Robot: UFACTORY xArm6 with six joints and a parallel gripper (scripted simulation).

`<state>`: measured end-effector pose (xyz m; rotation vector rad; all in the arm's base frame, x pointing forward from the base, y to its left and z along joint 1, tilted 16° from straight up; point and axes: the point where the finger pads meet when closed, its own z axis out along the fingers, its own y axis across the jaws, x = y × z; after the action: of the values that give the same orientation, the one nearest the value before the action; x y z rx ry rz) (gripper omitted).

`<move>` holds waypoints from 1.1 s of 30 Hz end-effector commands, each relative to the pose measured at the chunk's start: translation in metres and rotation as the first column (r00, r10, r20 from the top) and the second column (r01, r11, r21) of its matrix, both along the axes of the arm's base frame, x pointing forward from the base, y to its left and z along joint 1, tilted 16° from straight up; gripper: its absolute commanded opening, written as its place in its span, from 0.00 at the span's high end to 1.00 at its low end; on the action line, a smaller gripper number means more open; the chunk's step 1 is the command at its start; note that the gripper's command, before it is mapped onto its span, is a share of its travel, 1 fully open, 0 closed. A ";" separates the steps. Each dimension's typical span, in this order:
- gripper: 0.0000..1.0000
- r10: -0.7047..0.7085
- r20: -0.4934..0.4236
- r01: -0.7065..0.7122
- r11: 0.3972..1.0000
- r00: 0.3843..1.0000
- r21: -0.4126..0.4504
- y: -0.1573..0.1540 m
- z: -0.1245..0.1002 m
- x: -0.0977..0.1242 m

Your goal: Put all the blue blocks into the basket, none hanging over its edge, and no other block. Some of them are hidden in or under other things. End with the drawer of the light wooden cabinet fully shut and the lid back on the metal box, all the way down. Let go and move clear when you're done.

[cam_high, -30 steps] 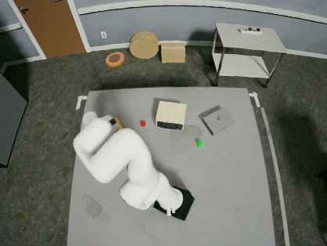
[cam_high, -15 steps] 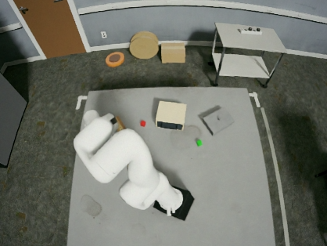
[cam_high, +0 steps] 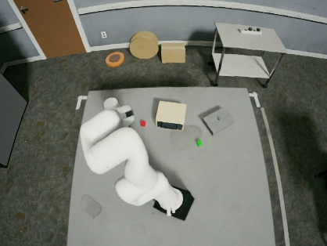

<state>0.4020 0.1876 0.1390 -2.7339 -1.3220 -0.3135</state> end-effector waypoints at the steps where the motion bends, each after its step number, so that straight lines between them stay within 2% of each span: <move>1: 0.54 0.141 0.006 -0.141 0.990 0.990 0.027 -0.061 -0.011 0.028; 8: 0.54 0.299 0.050 -0.300 0.954 0.953 0.013 -0.128 -0.024 0.035; 15: 0.54 0.366 0.078 -0.367 0.930 0.927 0.004 -0.198 -0.037 0.040; 17: 0.54 0.366 0.078 -0.367 0.930 0.927 0.004 -0.198 -0.037 0.040; 18: 0.54 0.369 0.079 -0.370 0.929 0.926 0.003 -0.229 -0.043 0.043; 20: 0.54 0.370 0.080 -0.372 0.928 0.925 0.003 -0.246 -0.047 0.046; 33: 0.54 0.371 0.080 -0.372 0.928 0.925 0.003 -0.251 -0.048 0.046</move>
<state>0.4468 -0.0612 0.0902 -2.4071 -1.8052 -0.3915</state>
